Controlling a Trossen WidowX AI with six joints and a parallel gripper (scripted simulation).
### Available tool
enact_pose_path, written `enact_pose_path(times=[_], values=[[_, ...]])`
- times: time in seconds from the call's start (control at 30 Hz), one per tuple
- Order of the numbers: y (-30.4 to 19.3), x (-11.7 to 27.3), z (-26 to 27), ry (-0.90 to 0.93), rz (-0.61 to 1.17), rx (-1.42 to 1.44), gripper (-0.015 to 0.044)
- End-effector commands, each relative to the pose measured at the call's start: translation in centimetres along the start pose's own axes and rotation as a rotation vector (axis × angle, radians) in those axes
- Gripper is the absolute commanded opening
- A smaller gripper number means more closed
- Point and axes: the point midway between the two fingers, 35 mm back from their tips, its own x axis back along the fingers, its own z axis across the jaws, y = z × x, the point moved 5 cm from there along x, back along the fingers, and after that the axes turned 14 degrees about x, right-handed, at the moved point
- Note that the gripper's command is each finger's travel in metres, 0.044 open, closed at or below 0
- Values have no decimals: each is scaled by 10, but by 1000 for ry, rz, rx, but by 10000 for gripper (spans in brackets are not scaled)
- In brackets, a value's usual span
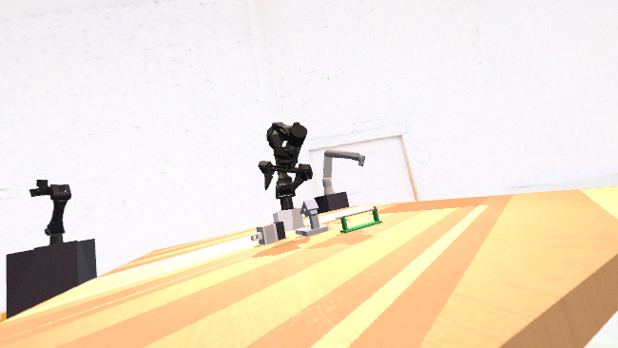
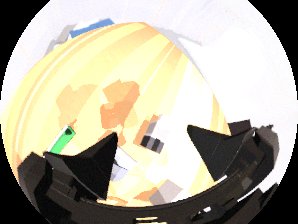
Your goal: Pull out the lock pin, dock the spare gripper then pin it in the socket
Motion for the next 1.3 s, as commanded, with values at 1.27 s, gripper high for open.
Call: enact_pose_path(times=[1.27], values=[[-75, -81, -6, -145, -142, -617, 440]])
